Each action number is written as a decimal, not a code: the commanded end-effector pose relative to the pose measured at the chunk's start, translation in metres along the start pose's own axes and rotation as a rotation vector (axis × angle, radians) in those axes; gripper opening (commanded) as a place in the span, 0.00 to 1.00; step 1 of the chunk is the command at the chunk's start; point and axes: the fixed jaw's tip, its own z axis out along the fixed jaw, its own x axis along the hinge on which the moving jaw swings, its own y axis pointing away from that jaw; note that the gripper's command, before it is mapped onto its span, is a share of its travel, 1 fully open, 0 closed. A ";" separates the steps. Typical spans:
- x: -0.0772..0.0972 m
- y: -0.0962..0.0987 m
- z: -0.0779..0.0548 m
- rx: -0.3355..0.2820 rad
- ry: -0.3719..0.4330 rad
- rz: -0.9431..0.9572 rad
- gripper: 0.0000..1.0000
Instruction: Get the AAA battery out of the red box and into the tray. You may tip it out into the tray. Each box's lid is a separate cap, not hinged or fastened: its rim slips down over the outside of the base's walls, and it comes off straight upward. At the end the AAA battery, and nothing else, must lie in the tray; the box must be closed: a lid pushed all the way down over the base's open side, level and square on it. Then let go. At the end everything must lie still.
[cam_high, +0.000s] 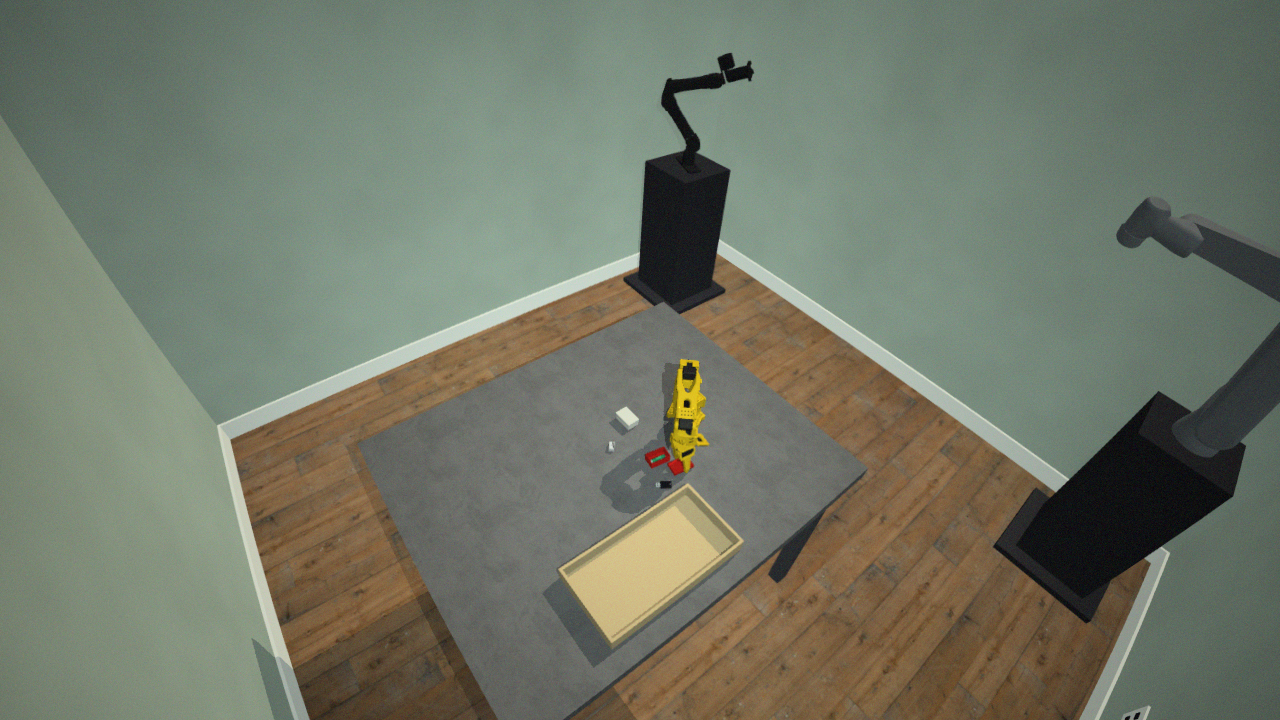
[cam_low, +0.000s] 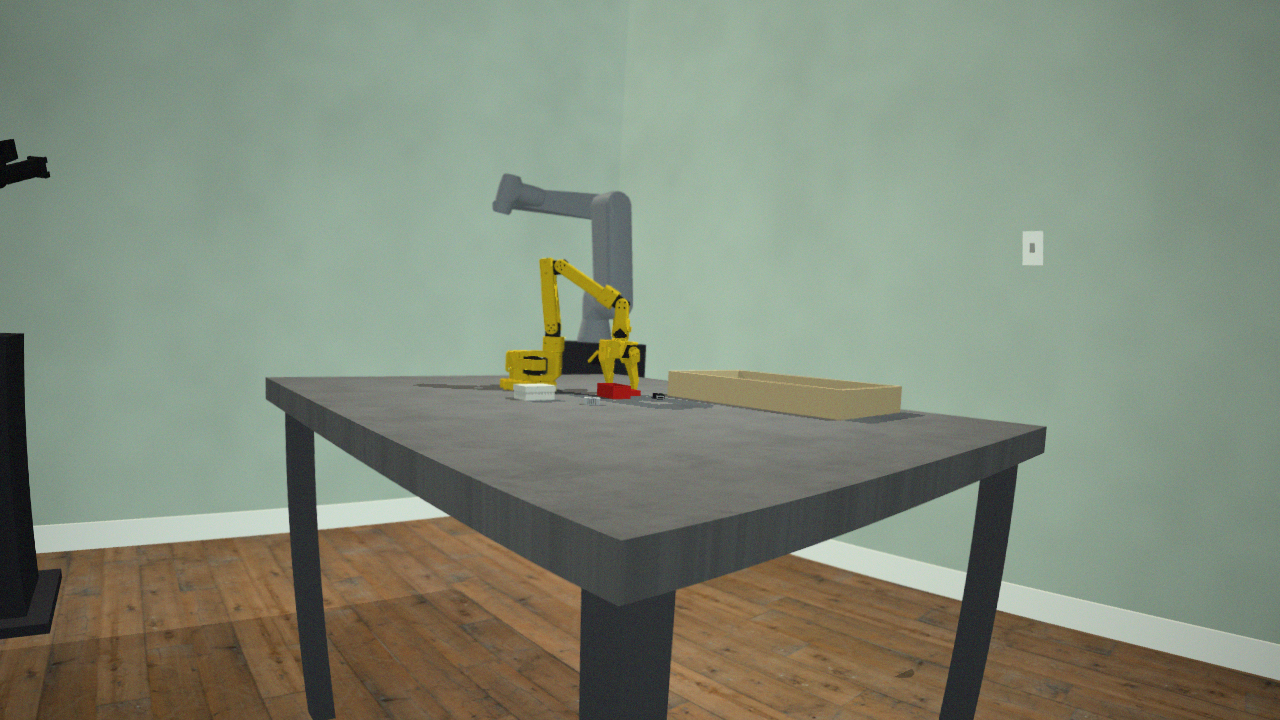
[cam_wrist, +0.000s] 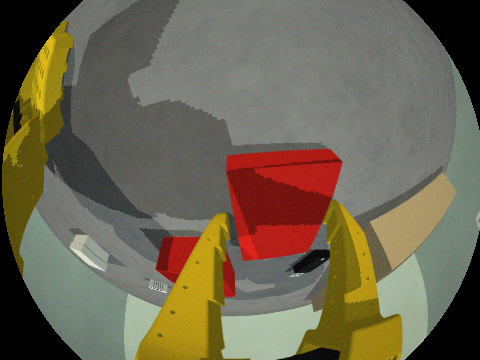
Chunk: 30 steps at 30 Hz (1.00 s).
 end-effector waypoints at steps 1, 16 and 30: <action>0.003 -0.006 -0.010 0.031 0.018 0.001 0.29; 0.003 -0.006 -0.041 0.031 0.018 0.001 0.29; 0.001 -0.003 -0.059 0.031 0.018 0.001 0.29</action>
